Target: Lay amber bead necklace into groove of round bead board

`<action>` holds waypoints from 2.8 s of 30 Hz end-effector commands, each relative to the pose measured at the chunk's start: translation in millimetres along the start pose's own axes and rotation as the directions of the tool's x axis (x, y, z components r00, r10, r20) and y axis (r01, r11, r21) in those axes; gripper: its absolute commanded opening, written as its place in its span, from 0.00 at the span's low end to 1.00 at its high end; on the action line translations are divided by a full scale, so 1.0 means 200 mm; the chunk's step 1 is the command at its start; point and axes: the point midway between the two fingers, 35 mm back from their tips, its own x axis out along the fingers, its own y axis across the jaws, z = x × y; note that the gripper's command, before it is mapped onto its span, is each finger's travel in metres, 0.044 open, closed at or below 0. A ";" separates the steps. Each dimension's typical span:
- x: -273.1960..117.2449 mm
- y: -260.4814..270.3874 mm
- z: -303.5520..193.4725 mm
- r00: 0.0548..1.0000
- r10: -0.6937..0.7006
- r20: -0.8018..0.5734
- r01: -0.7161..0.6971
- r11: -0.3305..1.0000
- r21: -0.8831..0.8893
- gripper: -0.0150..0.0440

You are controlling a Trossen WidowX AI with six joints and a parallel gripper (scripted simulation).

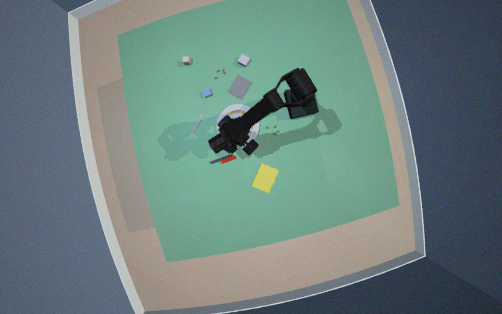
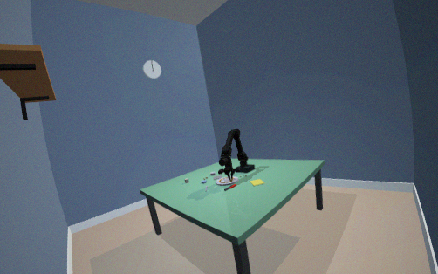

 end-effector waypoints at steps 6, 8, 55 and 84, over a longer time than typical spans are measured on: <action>-0.01 0.05 0.01 1.000 0.005 0.001 -0.005 1.000 -0.004 0.25; -0.01 0.05 0.01 1.000 0.005 0.001 -0.005 1.000 -0.004 0.25; -0.01 0.04 0.01 1.000 0.005 0.001 -0.005 1.000 -0.009 0.96; -0.09 0.02 -0.33 1.000 -0.001 0.006 0.002 0.961 -0.277 0.46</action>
